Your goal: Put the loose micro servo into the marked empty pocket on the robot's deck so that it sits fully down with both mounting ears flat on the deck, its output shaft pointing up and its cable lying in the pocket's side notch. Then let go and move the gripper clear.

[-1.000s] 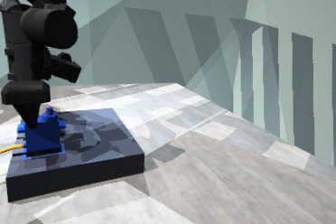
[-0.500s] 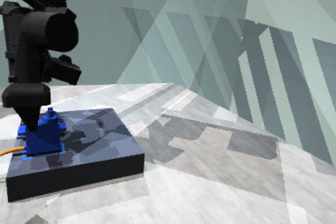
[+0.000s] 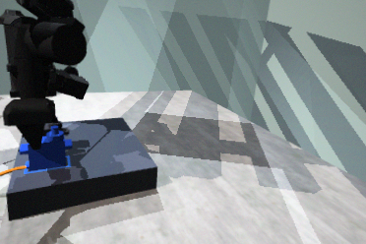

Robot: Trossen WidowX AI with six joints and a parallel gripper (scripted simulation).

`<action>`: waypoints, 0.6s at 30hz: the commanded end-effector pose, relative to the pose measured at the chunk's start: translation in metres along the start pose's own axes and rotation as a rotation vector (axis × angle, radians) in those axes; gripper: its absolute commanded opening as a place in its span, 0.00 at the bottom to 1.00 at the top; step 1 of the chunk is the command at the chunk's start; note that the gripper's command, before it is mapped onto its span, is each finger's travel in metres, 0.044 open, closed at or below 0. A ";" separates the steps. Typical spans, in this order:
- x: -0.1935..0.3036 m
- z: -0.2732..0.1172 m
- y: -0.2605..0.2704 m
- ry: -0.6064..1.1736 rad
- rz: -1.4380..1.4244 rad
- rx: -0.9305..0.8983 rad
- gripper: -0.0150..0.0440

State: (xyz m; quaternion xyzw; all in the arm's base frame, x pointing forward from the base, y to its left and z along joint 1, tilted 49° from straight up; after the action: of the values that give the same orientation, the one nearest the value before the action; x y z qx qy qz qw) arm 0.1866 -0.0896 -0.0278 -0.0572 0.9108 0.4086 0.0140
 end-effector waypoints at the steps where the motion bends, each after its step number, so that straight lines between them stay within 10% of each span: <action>1: 0.000 0.004 0.000 -0.006 0.007 -0.001 0.25; 18: 0.000 0.017 0.000 -0.006 0.007 -0.002 0.25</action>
State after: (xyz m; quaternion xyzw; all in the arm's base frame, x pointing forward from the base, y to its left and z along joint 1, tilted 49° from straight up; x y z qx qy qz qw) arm 0.1865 -0.0786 -0.0373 -0.0572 0.9107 0.4089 0.0143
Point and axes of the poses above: the point midway between the two fingers, 35 mm back from their tips, its own z axis out along the fingers, its own y axis across the jaws, x = y × z, the point moved 2 cm from there along -z, back along the fingers, and after that the axes turned 6 degrees about -z, right-handed, at the moved point
